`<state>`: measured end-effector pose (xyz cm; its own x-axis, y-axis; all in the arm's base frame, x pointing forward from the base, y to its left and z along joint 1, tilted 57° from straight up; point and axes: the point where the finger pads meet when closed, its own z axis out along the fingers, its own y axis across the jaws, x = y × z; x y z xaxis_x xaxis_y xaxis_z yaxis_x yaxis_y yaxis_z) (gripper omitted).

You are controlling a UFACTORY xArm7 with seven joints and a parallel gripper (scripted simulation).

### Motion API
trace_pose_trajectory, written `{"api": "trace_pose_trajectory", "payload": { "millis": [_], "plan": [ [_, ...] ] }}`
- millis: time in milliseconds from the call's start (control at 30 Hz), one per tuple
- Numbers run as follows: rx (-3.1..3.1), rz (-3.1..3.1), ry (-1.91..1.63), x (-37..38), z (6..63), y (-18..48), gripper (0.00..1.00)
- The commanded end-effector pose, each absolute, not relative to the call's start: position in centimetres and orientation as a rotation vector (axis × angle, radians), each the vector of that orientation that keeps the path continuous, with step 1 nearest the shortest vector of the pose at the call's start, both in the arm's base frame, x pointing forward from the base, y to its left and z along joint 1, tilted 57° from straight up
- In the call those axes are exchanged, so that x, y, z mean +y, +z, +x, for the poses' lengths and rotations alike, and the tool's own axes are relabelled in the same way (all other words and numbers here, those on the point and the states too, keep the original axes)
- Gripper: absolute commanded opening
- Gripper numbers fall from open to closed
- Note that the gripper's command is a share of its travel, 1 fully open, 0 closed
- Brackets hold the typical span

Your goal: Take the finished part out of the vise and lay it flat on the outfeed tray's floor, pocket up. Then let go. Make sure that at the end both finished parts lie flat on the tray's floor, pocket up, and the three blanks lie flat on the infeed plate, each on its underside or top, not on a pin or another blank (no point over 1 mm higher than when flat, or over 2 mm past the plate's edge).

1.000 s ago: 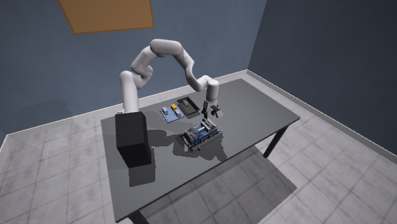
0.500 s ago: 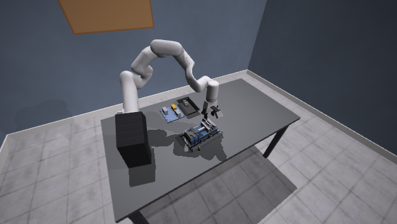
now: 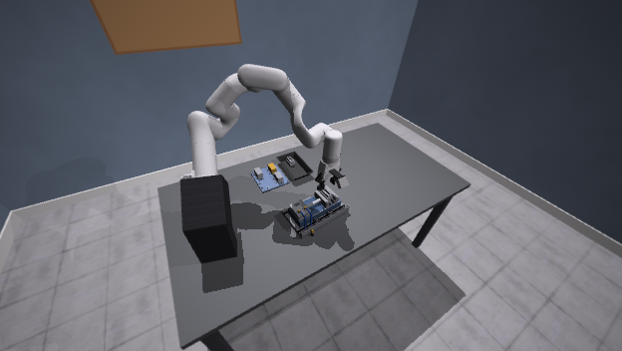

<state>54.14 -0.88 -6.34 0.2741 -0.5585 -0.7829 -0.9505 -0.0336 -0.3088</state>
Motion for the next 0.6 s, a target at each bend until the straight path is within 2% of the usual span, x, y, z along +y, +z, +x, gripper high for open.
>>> {"api": "trace_pose_trajectory", "payload": {
  "millis": [0, 567],
  "plan": [
    [1.396, -1.704, 0.581, -0.3, 54.4, -6.9, 0.69],
    [1.396, -1.704, 0.581, 1.6, 54.8, -8.2, 0.69]
  ]
}}
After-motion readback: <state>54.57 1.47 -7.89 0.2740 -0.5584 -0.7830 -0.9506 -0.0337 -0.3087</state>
